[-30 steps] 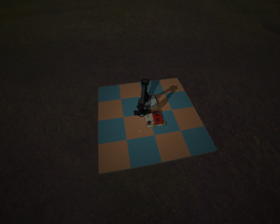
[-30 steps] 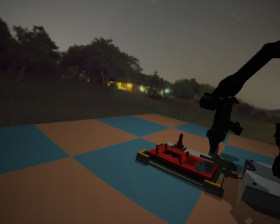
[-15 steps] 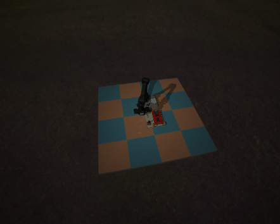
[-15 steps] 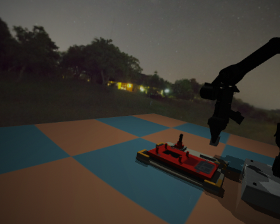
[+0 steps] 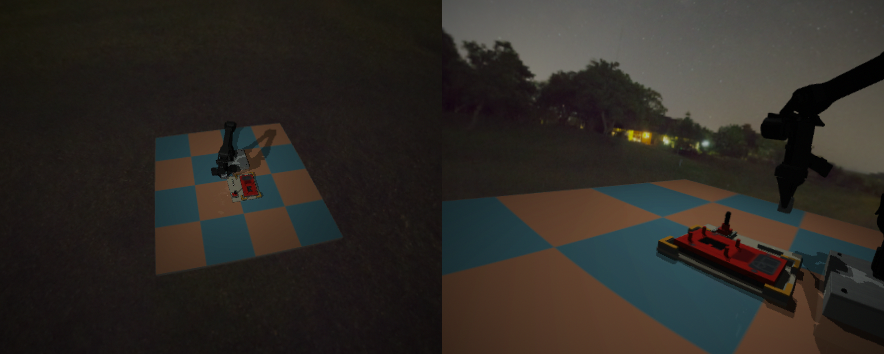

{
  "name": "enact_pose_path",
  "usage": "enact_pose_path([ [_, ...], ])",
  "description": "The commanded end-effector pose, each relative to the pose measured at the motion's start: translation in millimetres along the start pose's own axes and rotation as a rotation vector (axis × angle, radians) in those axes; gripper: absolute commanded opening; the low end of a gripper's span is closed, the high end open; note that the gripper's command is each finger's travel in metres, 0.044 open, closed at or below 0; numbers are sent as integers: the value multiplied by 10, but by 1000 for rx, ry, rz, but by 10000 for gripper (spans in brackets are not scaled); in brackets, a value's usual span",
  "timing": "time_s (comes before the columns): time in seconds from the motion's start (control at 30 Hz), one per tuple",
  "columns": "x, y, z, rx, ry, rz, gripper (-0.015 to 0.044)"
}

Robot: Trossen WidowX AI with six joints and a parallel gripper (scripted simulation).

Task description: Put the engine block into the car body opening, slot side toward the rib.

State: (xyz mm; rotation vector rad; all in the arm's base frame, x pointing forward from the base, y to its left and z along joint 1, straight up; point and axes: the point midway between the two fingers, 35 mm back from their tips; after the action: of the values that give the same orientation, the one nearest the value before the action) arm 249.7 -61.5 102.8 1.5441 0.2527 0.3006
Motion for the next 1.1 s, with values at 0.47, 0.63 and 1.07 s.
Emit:
enact_pose_path([
  [0.47, -47, 214, -52, -3, -4, -2, 0],
  [0.63, -48, 196, -53, -4, -4, 3, 0],
  [1.07, -129, 208, -71, -41, -8, 227, 0],
])
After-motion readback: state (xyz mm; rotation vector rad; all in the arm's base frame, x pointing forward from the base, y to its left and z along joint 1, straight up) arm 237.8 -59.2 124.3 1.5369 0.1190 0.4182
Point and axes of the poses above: the point midway between the two fingers, 35 mm back from their tips, its own y axis back along the fingers, its own z axis across the jaws, x = y × z, and after that the axes turned 11 degrees about y, right-handed
